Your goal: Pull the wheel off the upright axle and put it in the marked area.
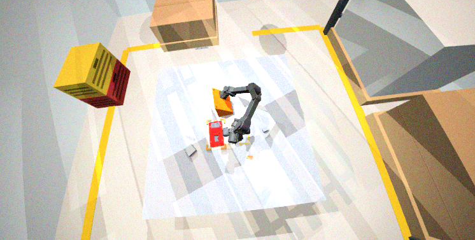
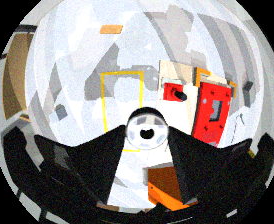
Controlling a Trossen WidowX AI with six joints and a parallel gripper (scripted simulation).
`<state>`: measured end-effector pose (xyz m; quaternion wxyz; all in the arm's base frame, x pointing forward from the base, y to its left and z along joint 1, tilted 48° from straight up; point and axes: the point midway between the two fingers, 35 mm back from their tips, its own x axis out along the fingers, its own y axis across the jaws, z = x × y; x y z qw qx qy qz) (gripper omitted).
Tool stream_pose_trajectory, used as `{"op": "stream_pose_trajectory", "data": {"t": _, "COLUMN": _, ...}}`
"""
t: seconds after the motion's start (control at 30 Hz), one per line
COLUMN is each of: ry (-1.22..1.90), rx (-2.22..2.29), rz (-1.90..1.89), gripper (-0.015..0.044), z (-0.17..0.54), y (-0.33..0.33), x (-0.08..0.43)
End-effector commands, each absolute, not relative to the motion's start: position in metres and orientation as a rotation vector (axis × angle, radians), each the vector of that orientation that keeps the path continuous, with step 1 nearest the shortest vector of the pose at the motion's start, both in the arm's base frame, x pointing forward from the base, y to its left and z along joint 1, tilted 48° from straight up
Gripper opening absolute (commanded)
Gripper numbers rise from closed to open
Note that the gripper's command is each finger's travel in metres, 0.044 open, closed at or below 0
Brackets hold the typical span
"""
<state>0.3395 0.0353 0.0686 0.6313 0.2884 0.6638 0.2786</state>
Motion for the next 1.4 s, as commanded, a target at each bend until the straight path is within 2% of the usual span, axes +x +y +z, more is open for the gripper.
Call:
{"op": "stream_pose_trajectory", "data": {"t": 0.0, "ry": 1.522, "rx": 0.666, "rz": 0.641, "gripper": 0.0, "z": 0.078, "y": 0.044, "x": 0.333}}
{"op": "stream_pose_trajectory", "data": {"t": 0.6, "ry": 1.522, "rx": 0.667, "rz": 0.643, "gripper": 0.0, "z": 0.104, "y": 0.066, "x": 0.309}}
{"op": "stream_pose_trajectory", "data": {"t": 1.0, "ry": 1.522, "rx": 0.666, "rz": 0.642, "gripper": 0.0, "z": 0.086, "y": 0.086, "x": 0.309}}
{"op": "stream_pose_trajectory", "data": {"t": 1.37, "ry": 1.521, "rx": 0.666, "rz": 0.643, "gripper": 0.0, "z": 0.047, "y": 0.129, "x": 0.307}}
